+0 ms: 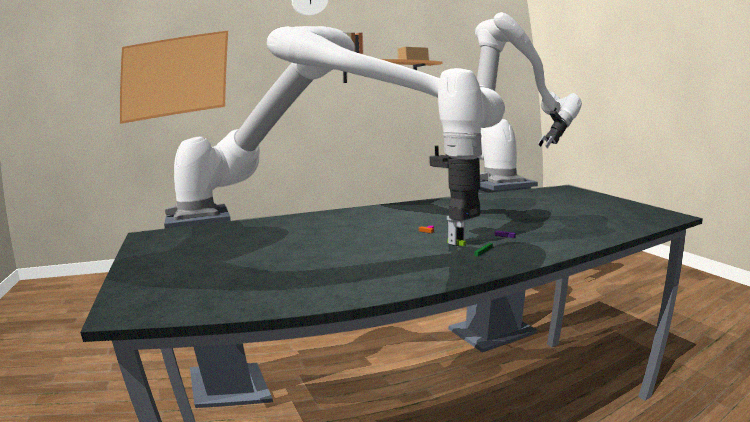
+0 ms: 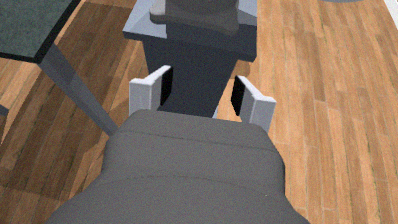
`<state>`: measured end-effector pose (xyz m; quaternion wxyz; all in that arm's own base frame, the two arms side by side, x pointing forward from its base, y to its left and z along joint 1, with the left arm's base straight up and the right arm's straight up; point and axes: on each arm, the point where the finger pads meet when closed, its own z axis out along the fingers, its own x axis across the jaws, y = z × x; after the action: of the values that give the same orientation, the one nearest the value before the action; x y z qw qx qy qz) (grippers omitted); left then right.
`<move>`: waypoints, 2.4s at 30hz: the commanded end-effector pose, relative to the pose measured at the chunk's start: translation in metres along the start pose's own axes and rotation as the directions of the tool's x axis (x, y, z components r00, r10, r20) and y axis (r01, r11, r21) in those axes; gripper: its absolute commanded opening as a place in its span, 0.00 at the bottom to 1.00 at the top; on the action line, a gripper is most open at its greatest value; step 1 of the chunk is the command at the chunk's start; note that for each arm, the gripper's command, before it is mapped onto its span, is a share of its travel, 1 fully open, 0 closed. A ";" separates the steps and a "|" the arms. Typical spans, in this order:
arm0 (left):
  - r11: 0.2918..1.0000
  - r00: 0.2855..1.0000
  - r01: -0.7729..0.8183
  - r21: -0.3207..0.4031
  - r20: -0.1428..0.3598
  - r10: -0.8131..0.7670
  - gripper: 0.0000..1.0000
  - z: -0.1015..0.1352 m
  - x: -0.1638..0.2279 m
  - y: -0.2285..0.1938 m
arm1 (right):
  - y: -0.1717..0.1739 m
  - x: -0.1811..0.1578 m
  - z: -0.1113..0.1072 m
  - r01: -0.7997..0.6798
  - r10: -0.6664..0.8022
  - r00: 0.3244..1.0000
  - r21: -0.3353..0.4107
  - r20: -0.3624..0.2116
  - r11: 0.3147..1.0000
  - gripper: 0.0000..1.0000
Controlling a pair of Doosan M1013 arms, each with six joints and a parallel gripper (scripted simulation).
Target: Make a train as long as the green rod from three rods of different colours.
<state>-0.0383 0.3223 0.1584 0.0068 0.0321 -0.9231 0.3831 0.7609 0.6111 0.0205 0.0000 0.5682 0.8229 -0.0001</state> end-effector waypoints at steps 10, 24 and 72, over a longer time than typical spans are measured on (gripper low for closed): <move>1.000 1.000 0.000 -0.001 0.000 0.000 1.00 0.000 0.000 0.000 | 0.000 0.000 -0.002 0.000 0.000 1.000 -0.002 -0.001 1.000 0.54; 1.000 1.000 0.000 -0.001 0.000 0.000 1.00 0.000 0.000 0.000 | 0.000 0.000 -0.002 0.000 0.000 1.000 -0.002 -0.001 1.000 0.54; 1.000 1.000 0.000 -0.001 0.000 0.000 1.00 0.000 0.000 0.000 | 0.000 0.000 -0.045 0.000 0.000 1.000 -0.002 -0.001 1.000 0.24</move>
<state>-0.0383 0.3223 0.1584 0.0068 0.0321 -0.9231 0.3831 0.7609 0.6110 0.0517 0.0001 0.5682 0.8229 0.0000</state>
